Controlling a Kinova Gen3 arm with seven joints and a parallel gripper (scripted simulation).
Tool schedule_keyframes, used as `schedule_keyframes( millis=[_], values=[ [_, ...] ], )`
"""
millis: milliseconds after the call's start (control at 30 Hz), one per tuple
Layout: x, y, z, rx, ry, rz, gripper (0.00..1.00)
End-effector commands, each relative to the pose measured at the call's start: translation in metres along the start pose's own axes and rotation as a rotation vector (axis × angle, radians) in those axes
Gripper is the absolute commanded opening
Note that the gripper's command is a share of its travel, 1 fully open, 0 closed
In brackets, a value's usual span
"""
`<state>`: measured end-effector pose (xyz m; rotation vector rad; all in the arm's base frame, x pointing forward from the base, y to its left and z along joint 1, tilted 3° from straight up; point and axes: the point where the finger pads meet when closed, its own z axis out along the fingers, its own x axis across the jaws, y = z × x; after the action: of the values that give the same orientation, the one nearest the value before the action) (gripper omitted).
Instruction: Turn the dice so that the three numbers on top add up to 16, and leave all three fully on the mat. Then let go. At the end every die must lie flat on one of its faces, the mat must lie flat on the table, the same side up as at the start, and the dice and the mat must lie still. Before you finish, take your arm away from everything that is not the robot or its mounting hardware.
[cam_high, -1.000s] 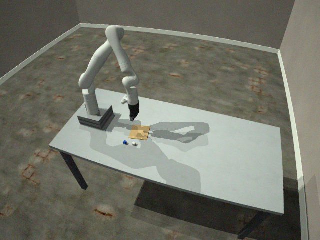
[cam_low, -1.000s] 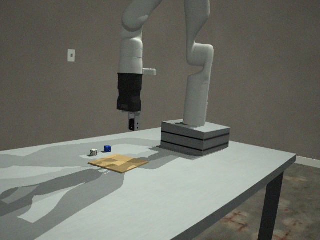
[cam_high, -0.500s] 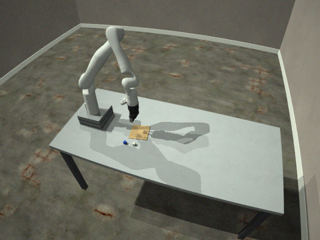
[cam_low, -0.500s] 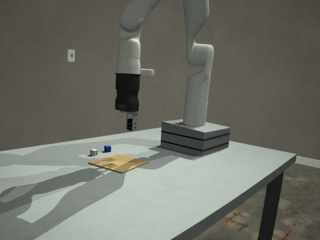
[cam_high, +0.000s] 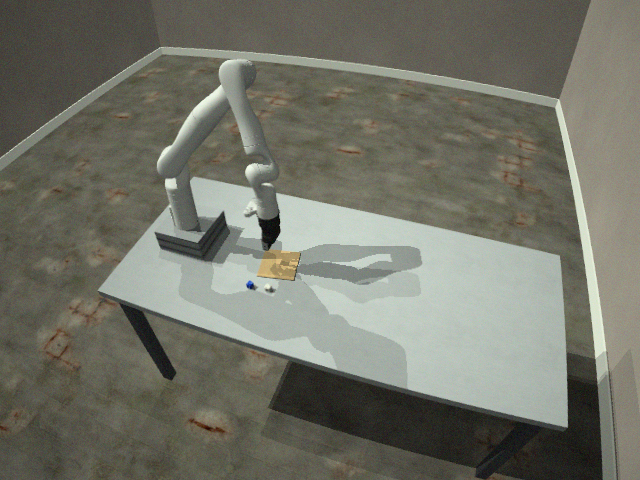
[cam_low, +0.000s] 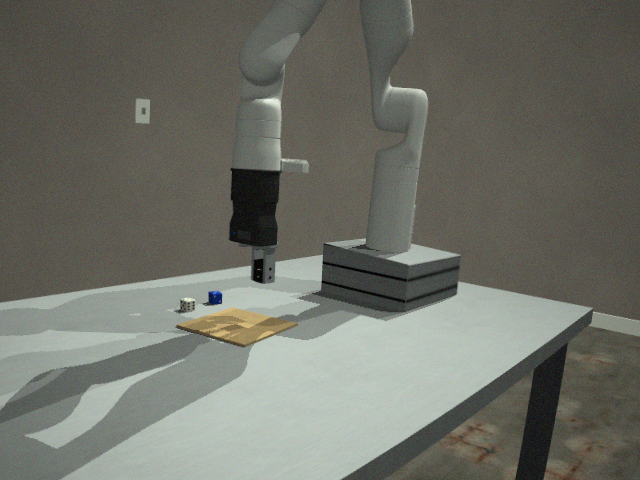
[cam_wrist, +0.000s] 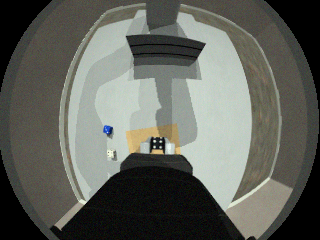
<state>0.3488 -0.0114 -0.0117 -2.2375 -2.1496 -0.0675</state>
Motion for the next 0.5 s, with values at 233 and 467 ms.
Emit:
schedule_keyframes(
  millis=[233,467],
  values=[
    [-0.006,-0.007,0.041,0.018,-0.004,0.013,0.40],
    [-0.006,-0.007,0.058,0.018,-0.004,0.013,0.40]
  ],
)
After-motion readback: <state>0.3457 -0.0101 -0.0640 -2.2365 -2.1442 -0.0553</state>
